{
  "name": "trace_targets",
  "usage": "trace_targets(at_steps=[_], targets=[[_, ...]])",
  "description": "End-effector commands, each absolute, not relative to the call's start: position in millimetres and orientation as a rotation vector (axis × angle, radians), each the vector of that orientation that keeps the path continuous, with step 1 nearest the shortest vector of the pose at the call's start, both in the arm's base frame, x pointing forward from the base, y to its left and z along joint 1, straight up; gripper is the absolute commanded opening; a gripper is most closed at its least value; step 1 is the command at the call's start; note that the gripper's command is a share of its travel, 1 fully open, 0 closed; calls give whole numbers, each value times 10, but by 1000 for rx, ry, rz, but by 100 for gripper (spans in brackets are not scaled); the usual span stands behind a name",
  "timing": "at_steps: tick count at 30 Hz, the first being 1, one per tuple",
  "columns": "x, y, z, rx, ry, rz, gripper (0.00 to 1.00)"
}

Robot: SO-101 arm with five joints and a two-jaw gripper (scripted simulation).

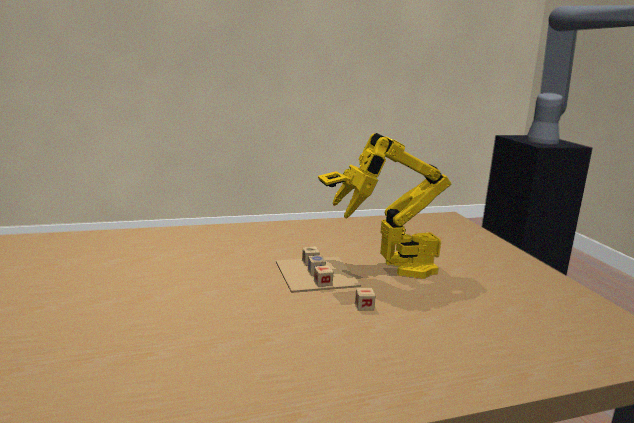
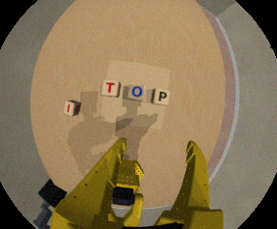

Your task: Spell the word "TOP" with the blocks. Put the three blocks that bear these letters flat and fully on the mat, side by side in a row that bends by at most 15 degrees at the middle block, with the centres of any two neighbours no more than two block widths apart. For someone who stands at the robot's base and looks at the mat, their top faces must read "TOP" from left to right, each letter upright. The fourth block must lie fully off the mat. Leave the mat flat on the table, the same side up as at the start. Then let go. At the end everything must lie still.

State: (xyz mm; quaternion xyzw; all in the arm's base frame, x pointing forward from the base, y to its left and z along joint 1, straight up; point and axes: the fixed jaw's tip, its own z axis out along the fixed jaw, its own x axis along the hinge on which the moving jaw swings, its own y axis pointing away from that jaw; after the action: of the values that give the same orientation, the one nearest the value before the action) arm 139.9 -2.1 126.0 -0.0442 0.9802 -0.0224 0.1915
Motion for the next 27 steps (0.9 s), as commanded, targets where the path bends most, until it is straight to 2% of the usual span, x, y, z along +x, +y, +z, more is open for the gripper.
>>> trace_targets(at_steps=[1, 27], targets=[[1417, -3, 1357, -62, 2685, -49, 36], [1409, 5, 1360, -23, 2678, -38, 36]])
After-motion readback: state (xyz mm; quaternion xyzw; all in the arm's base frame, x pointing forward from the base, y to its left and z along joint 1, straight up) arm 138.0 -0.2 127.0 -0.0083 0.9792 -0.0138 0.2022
